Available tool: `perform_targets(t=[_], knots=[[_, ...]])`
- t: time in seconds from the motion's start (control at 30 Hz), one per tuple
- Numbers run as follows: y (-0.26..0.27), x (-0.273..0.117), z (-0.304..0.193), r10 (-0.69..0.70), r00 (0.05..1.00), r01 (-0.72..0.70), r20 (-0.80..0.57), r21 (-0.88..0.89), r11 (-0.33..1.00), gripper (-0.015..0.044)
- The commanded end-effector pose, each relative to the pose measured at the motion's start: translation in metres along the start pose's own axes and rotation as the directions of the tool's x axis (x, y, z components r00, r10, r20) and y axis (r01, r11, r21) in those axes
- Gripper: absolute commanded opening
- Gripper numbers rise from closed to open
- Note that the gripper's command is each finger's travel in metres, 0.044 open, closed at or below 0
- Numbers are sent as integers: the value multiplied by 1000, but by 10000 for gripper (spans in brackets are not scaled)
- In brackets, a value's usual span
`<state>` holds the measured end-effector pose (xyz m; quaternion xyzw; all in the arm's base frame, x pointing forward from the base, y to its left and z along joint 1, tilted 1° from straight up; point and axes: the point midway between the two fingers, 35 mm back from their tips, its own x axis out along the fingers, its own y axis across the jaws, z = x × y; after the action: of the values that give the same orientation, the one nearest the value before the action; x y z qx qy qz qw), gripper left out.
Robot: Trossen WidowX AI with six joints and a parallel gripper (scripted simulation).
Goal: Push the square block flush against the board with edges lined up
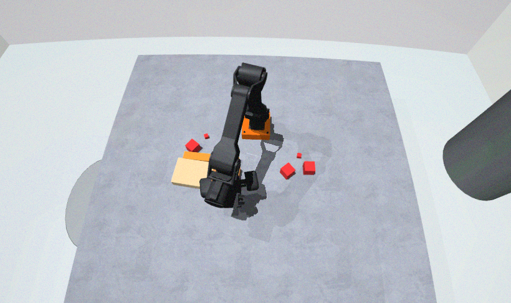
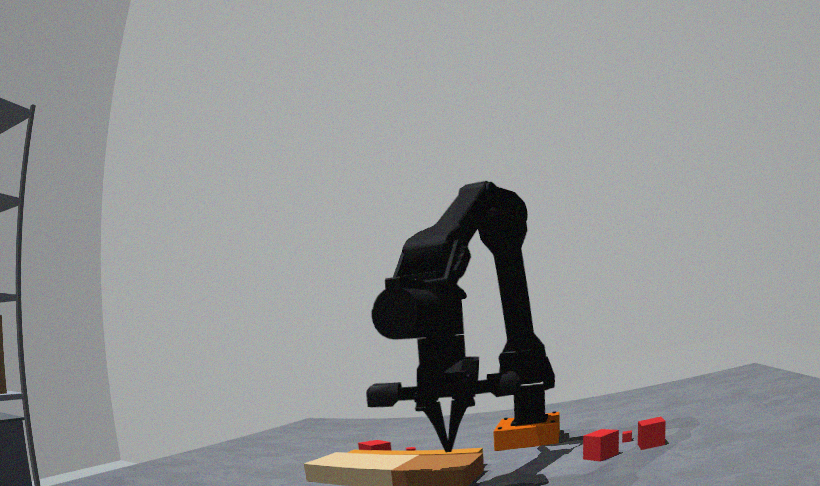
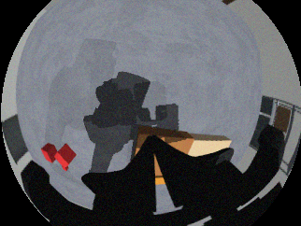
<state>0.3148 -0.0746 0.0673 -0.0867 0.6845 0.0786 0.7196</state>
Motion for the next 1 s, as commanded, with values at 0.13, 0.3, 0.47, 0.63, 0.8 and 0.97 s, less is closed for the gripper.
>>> perform_targets(t=[0.13,0.3,0.47,0.63,0.8,0.97], knots=[[-17,2,3,4,1000,-1,-9,244,970,0],[-28,3,4,5,1000,0,-12,401,916,0],[-36,3,5,6,1000,2,-13,503,865,0],[-36,31,5,6,1000,2,-13,503,865,0],[-35,58,4,6,1000,2,-13,503,865,0],[-34,58,2,6,1000,2,-13,503,865,0]])
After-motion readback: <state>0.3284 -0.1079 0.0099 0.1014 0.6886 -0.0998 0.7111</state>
